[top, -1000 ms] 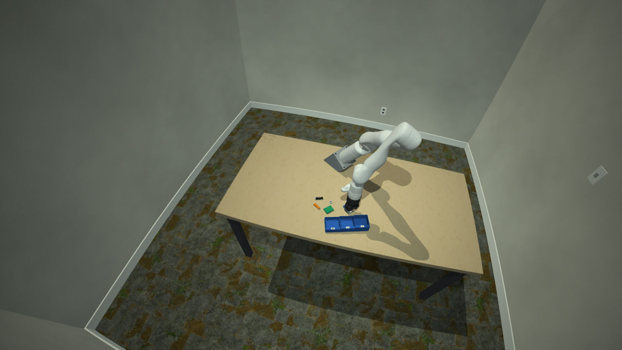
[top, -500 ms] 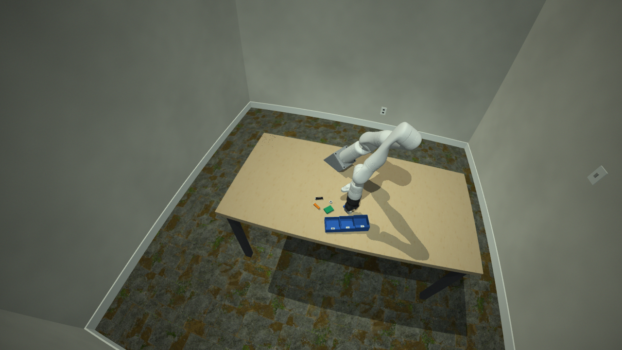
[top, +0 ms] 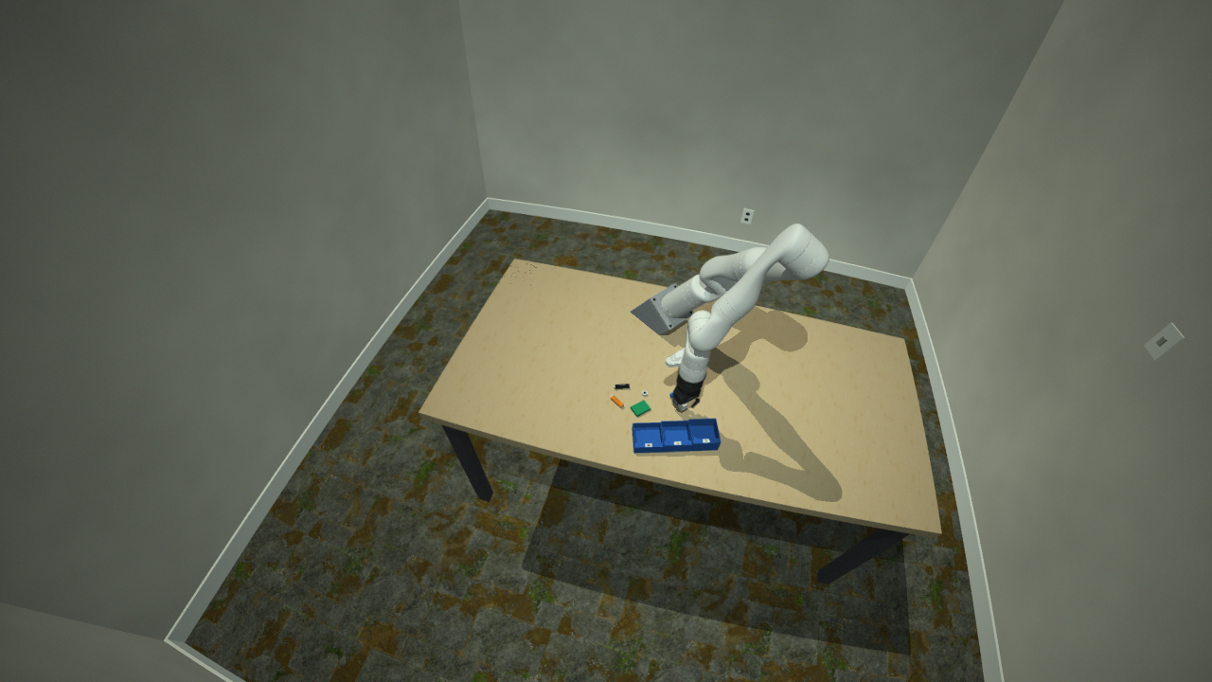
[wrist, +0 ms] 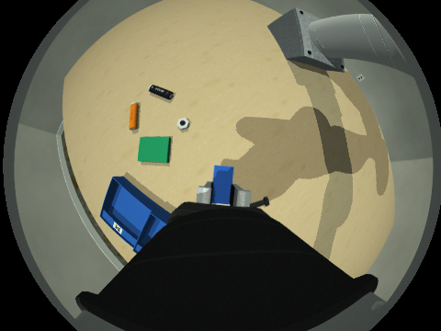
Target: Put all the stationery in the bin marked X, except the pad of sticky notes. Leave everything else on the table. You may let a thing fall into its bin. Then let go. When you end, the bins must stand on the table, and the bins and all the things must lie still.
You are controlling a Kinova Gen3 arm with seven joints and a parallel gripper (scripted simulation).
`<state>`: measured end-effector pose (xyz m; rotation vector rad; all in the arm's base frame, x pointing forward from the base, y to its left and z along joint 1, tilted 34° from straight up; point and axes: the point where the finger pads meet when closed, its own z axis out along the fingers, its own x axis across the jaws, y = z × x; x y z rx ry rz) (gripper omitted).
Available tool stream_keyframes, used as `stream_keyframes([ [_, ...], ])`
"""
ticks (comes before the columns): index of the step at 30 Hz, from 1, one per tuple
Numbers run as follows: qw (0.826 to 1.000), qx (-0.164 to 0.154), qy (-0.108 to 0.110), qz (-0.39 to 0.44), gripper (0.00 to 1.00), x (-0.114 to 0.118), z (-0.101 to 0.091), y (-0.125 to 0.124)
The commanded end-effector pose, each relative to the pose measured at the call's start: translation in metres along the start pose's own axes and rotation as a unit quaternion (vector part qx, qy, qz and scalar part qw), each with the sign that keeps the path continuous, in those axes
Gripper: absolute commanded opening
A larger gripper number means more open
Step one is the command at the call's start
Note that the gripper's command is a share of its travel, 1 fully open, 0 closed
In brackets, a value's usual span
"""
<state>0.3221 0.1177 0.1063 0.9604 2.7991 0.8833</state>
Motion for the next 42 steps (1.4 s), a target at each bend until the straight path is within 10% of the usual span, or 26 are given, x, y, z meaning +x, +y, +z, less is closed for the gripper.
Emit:
stream_keyframes([
  [1, 1.000, -0.006, -0.009, -0.004, 0.45, -0.005, -0.008, 0.006],
  [35, 1.000, -0.006, -0.009, -0.004, 0.45, -0.004, -0.038, 0.006],
  [42, 1.000, -0.006, -0.009, -0.004, 0.45, -0.001, -0.038, 0.045],
])
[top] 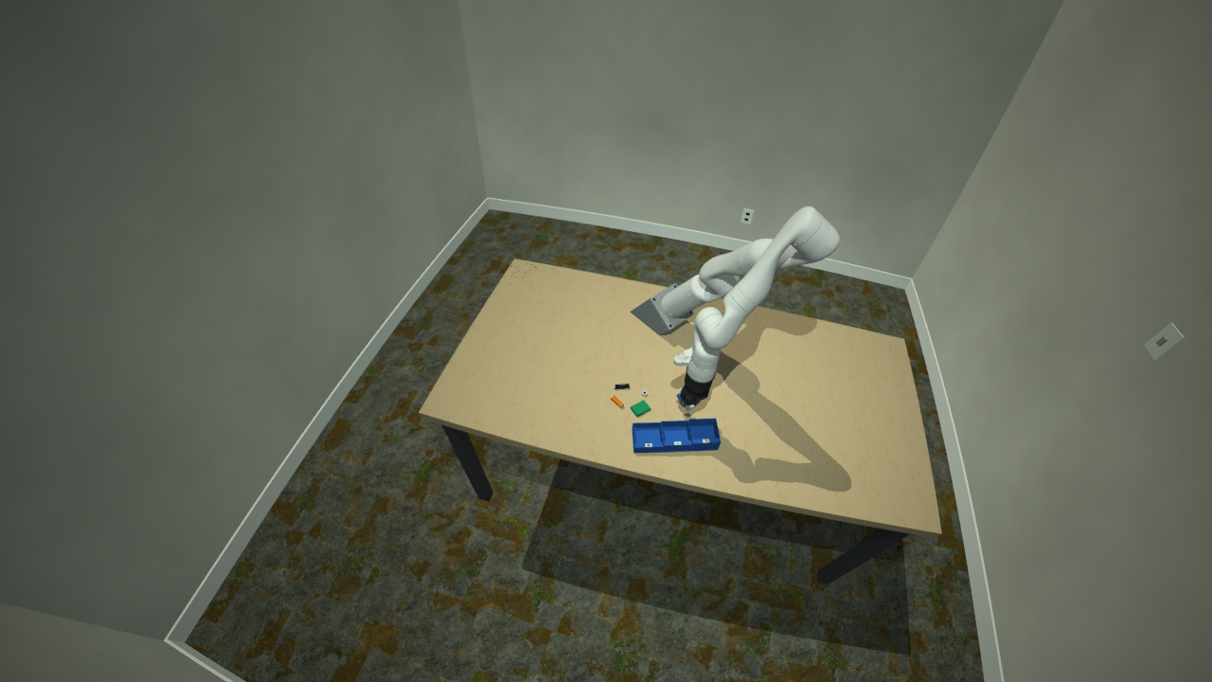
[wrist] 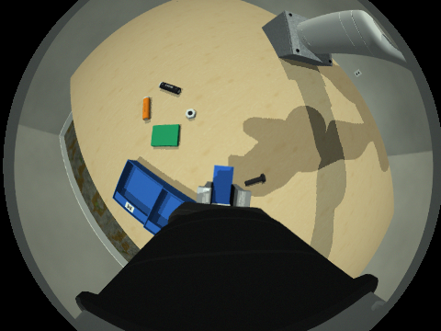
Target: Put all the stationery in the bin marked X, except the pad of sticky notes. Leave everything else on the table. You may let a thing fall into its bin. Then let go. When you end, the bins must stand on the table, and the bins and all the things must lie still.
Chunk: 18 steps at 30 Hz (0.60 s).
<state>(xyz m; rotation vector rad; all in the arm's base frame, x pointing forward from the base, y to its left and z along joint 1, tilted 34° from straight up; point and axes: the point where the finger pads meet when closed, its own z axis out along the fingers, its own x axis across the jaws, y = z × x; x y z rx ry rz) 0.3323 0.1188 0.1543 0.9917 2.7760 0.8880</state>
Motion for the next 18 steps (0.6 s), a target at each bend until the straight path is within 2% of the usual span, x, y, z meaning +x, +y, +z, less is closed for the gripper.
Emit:
stream_keyframes([
  [1, 1.000, -0.001, -0.002, -0.014, 0.45, 0.001, -0.001, 0.013],
  [4, 0.996, -0.001, -0.002, -0.089, 0.45, 0.003, -0.001, 0.031],
  [8, 0.982, -0.001, -0.002, -0.188, 0.45, 0.006, -0.001, 0.055],
  [10, 0.982, -0.001, -0.002, -0.188, 0.45, 0.006, -0.001, 0.055],
  [16, 0.943, -0.001, -0.002, -0.332, 0.45, 0.009, -0.001, 0.091],
  [18, 0.925, -0.001, -0.002, -0.379, 0.45, 0.010, -0.001, 0.093],
])
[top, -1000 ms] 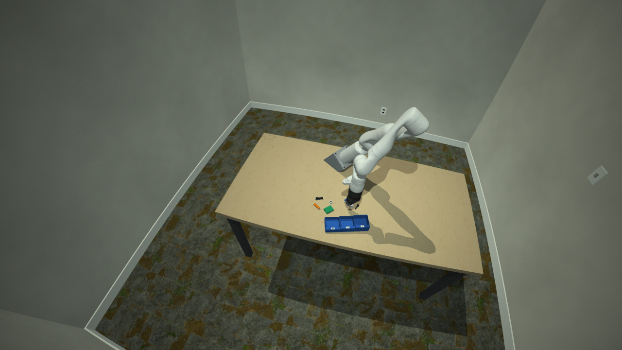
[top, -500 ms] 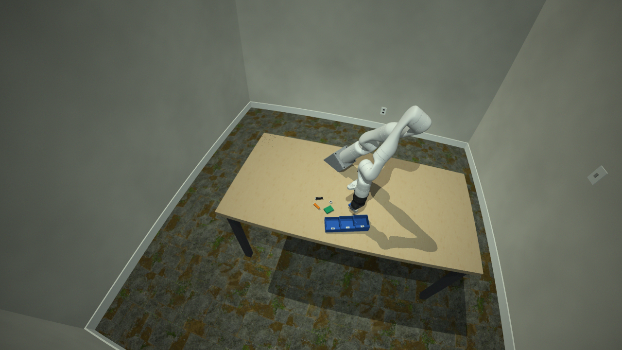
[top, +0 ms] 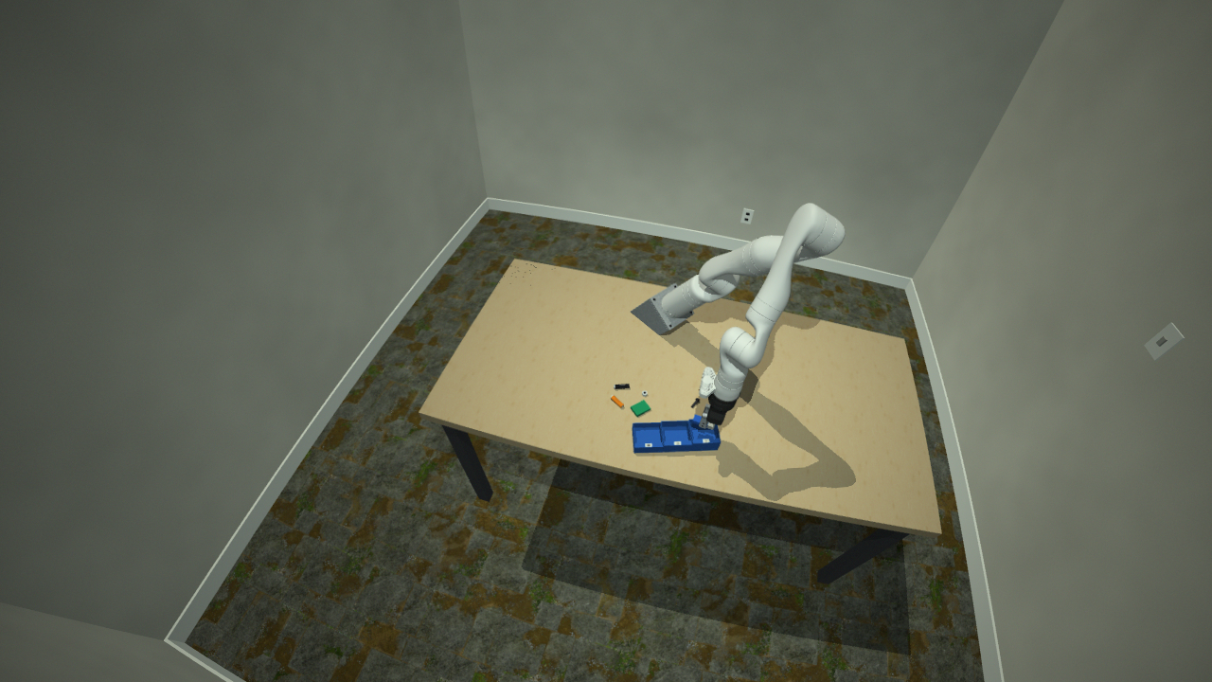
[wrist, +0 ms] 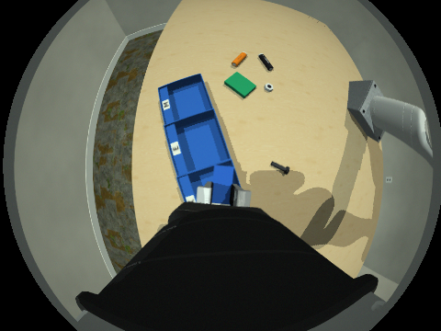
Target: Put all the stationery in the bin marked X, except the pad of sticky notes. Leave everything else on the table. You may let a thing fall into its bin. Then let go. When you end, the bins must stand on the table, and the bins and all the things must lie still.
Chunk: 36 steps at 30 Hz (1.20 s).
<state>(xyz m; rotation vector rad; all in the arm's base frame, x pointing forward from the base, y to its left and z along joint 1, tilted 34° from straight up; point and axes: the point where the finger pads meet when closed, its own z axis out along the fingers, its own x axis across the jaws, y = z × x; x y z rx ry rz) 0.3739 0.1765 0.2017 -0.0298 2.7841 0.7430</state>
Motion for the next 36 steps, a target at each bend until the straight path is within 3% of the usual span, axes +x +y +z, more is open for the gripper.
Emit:
stream_keyframes([
  [1, 0.998, -0.004, -0.002, -0.059, 0.45, -0.004, 0.000, 0.007],
  [7, 0.978, -0.004, -0.003, -0.206, 0.45, -0.004, 0.000, 0.007],
  [28, 0.978, -0.004, -0.003, -0.206, 0.45, -0.004, 0.000, 0.006],
  [36, 0.978, -0.004, -0.003, -0.206, 0.45, -0.004, 0.015, 0.007],
])
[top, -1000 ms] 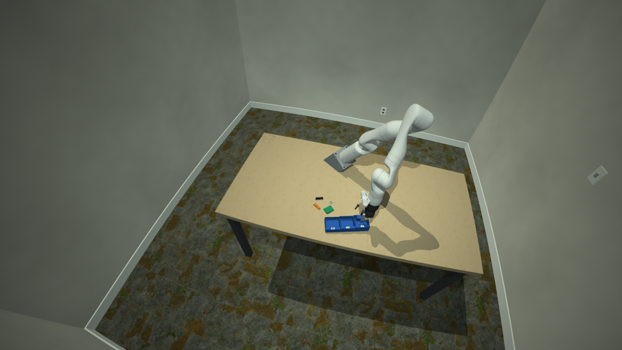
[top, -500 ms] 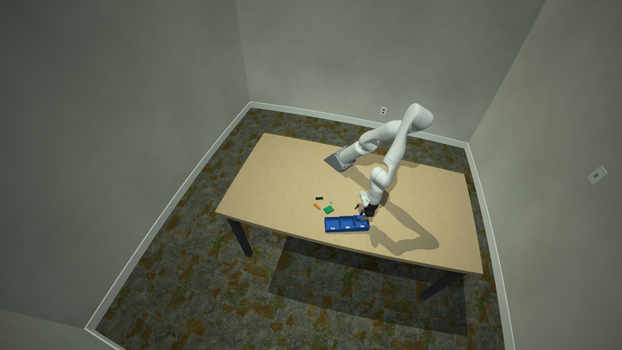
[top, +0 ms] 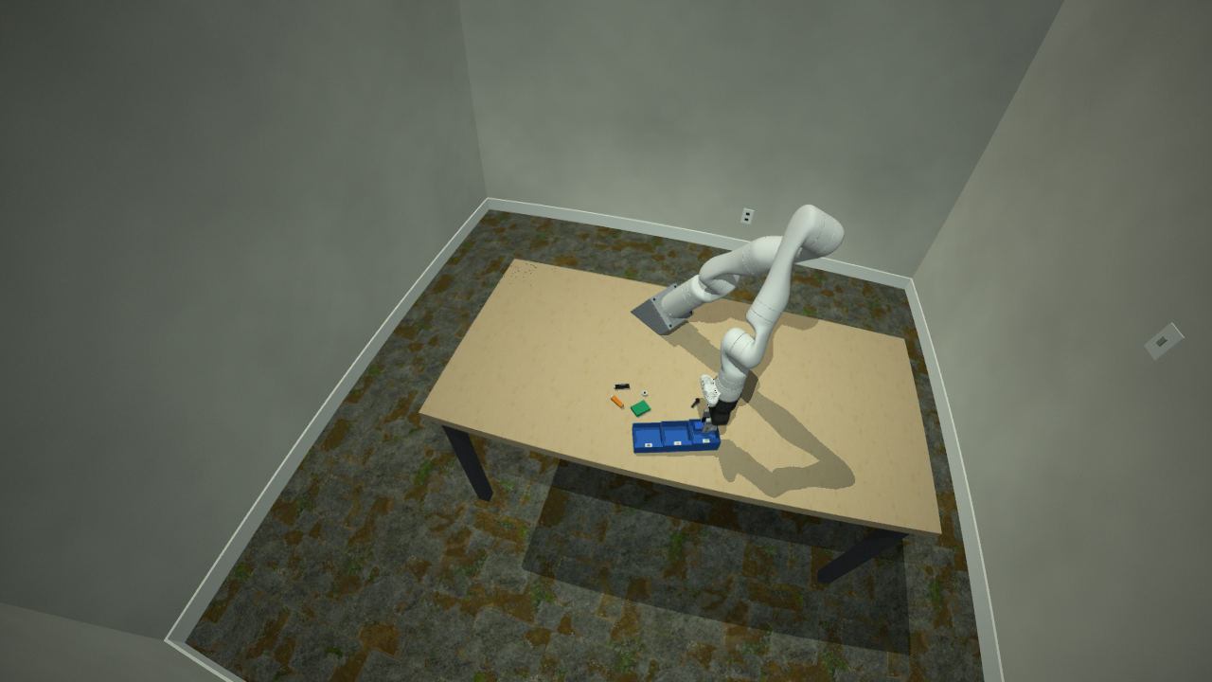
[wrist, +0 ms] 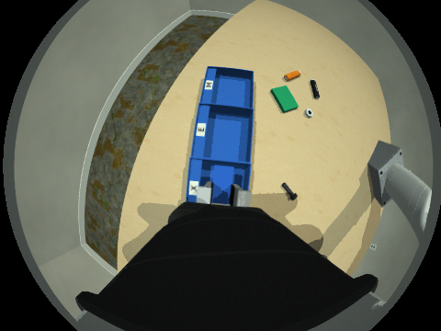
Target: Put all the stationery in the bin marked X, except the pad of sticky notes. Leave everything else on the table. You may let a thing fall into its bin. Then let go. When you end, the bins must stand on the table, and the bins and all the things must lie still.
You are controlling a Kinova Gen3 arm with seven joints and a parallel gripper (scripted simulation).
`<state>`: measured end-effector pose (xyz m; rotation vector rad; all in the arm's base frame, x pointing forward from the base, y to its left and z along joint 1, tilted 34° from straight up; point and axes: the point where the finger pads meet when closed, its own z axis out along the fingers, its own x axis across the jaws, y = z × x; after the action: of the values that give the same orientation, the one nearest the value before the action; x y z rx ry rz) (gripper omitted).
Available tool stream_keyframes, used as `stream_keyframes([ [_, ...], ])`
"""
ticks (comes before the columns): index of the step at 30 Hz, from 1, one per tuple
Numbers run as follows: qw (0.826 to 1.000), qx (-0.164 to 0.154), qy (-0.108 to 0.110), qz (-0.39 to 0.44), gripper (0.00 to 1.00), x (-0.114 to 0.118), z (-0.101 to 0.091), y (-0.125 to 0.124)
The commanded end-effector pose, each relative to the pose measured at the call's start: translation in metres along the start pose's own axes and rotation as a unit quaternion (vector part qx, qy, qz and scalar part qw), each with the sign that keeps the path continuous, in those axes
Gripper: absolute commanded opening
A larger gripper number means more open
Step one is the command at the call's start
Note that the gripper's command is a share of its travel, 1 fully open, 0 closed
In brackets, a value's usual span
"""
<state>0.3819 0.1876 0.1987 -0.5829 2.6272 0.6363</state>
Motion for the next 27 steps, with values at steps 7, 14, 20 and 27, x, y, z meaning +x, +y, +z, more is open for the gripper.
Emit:
stream_keyframes([
  [7, 1.000, -0.002, 0.004, 0.001, 0.45, 0.003, 0.016, 0.000],
  [14, 1.000, -0.002, 0.004, 0.001, 0.45, 0.003, 0.030, 0.000],
  [20, 1.000, -0.002, 0.004, 0.001, 0.45, 0.004, 0.041, 0.000],
  [27, 1.000, -0.002, 0.004, 0.001, 0.45, 0.004, 0.041, 0.000],
])
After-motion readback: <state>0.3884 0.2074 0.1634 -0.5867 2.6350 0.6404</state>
